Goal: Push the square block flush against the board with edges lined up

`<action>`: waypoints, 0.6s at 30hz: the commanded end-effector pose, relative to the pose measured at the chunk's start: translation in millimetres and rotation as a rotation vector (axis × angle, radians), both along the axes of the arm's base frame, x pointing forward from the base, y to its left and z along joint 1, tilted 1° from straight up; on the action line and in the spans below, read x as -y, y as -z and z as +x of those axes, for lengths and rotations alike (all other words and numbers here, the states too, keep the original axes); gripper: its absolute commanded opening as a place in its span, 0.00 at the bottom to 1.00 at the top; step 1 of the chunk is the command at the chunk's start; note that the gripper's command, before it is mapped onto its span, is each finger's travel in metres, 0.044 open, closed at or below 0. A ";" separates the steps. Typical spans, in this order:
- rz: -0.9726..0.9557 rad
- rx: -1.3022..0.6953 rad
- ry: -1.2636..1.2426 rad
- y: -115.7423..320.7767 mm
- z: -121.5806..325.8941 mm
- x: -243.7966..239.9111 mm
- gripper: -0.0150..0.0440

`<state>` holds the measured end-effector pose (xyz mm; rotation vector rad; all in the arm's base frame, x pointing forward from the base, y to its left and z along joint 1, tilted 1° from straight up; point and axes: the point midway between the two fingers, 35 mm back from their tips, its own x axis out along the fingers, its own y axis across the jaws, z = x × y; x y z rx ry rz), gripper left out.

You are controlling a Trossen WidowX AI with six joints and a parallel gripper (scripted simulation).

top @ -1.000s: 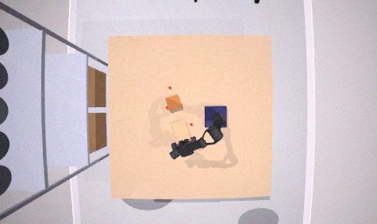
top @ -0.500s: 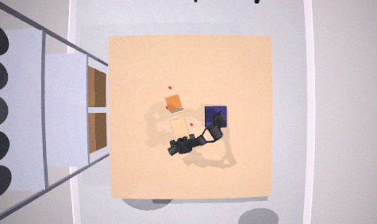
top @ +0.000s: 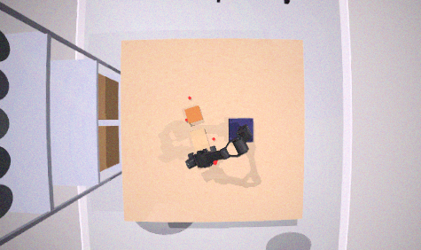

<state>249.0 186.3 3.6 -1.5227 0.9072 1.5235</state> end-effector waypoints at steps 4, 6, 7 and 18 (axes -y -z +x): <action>-0.016 -0.005 0.002 3.2 3.2 16.5 0.25; -0.017 -0.005 0.002 3.3 4.4 19.5 0.25; -0.017 -0.005 0.002 3.3 5.0 21.0 0.25; -0.018 -0.005 0.002 3.7 11.1 38.0 0.25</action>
